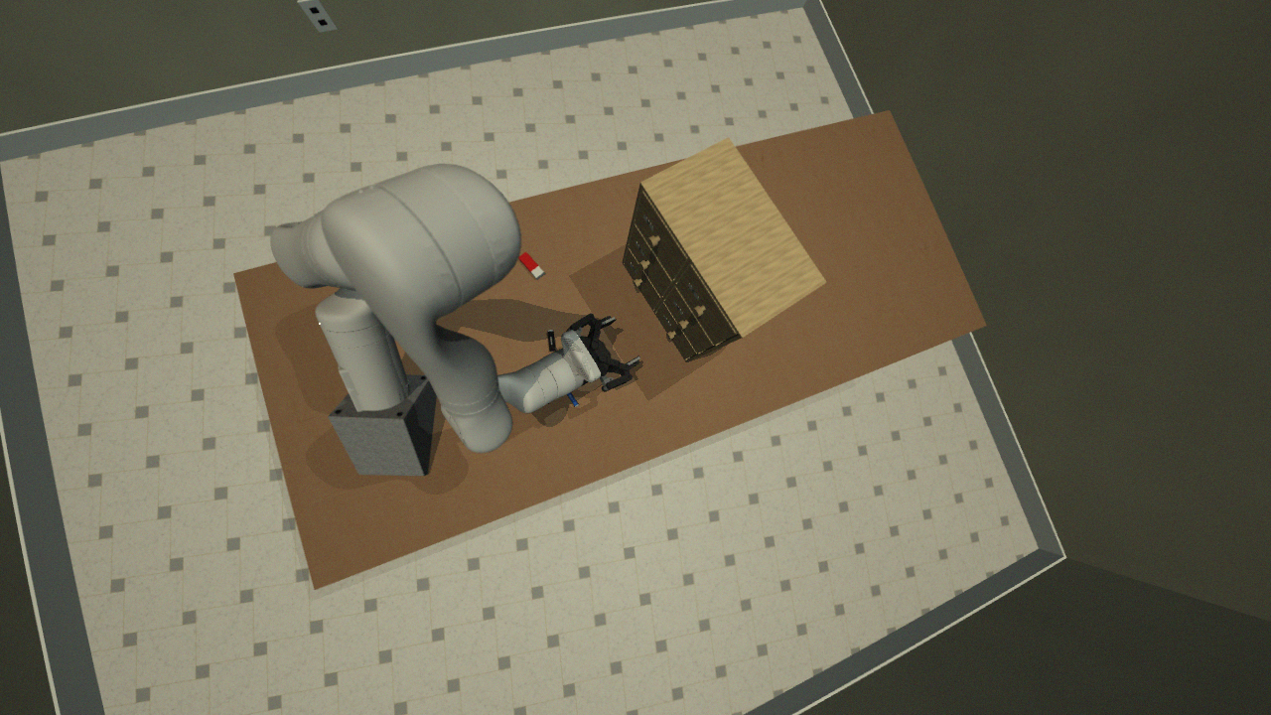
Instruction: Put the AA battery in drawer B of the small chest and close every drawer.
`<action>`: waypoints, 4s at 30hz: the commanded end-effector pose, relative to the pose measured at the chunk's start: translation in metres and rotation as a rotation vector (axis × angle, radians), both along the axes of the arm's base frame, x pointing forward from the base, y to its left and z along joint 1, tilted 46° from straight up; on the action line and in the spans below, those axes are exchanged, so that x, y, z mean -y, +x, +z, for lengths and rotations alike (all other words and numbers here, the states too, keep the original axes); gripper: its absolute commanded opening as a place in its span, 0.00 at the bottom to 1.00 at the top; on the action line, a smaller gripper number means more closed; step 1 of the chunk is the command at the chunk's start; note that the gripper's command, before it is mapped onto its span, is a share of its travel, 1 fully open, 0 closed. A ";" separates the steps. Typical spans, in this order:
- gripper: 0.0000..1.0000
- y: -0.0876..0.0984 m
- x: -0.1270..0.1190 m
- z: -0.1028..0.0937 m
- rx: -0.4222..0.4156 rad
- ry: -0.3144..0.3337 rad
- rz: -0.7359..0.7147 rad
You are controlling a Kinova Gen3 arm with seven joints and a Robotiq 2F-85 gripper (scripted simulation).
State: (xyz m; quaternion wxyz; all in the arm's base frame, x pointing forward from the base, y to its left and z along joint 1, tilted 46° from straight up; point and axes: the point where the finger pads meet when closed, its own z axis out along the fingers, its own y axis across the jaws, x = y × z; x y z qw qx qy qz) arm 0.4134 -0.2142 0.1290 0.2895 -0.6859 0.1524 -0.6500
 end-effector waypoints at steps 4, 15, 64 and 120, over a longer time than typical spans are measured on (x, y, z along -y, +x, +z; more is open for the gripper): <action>1.00 0.000 0.001 0.001 -0.002 -0.003 0.001; 1.00 -0.004 0.003 0.002 -0.029 -0.009 0.022; 1.00 -0.051 0.024 0.017 -0.373 -0.082 0.281; 1.00 -0.110 0.051 0.036 -0.808 -0.174 0.610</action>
